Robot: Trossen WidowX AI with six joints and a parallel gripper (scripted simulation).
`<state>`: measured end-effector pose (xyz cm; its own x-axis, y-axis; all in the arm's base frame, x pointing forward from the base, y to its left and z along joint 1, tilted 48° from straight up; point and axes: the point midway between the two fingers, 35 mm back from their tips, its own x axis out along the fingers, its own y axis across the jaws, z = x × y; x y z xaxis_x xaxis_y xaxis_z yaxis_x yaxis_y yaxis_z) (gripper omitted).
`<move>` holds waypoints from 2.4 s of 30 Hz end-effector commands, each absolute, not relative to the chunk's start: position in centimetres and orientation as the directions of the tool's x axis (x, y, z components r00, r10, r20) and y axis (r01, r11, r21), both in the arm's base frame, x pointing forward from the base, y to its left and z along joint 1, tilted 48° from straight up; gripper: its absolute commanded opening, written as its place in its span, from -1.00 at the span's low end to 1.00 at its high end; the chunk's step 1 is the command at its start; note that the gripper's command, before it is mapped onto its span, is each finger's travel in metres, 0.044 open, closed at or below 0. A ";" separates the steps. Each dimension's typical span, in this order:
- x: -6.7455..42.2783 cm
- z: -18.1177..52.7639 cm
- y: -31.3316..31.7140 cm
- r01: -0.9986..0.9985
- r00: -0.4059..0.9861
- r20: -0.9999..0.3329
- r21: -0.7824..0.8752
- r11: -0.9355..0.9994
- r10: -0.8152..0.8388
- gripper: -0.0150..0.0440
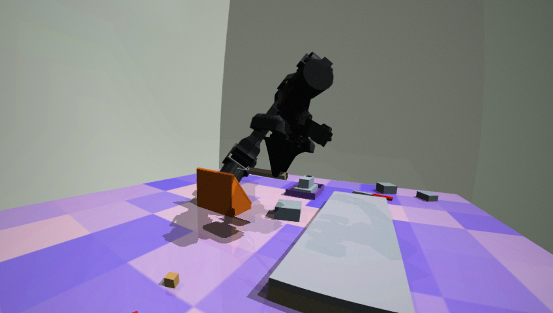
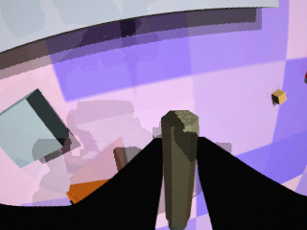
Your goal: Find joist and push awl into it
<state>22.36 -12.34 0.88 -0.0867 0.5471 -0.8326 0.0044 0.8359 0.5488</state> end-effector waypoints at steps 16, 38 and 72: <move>19.4 2.7 -14.5 0.388 -0.057 -0.983 0.138 0.911 0.173 -0.49; 16.2 5.3 -17.2 0.835 0.027 -0.957 -0.138 0.533 -0.290 -0.49; 27.9 11.7 -12.0 0.691 0.705 -0.588 0.446 0.568 -0.396 -0.49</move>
<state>26.41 -13.51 10.61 0.6216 -0.4354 -0.6512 0.7619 0.5291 0.3734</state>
